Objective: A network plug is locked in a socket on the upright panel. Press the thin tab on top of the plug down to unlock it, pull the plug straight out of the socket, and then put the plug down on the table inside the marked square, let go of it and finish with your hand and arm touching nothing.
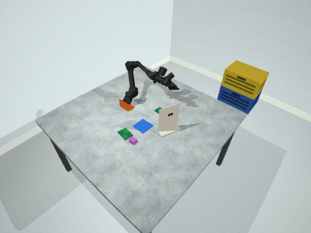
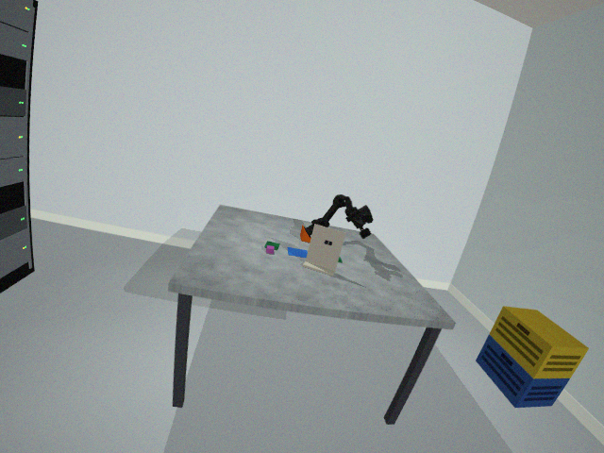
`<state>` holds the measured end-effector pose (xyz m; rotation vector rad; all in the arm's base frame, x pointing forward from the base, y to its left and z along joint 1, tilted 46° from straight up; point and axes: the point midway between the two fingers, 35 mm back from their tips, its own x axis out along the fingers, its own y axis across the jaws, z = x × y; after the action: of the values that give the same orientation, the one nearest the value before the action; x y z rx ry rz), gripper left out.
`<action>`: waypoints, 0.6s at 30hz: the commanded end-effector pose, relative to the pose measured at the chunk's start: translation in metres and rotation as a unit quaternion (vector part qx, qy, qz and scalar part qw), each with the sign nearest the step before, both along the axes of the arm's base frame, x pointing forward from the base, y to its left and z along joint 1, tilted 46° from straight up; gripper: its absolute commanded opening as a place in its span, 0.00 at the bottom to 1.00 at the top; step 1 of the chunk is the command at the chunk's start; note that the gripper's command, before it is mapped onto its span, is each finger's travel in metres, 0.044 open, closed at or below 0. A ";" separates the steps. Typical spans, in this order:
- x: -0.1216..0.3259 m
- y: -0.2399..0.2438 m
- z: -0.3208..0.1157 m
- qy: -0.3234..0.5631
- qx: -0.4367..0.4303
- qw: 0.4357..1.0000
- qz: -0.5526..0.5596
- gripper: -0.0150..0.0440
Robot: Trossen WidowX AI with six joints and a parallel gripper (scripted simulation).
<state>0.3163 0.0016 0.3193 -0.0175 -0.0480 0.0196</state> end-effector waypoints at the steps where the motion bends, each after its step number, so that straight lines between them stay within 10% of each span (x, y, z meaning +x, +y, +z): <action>1: 0.000 0.000 0.000 0.000 0.003 1.000 0.000 0.89; 9: 0.005 -0.006 -0.021 0.007 0.130 0.992 -0.006 0.53; 18: 0.007 -0.014 -0.047 0.011 0.282 0.959 -0.016 0.52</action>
<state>0.3230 -0.0084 0.2802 0.4615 -0.0293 -0.0115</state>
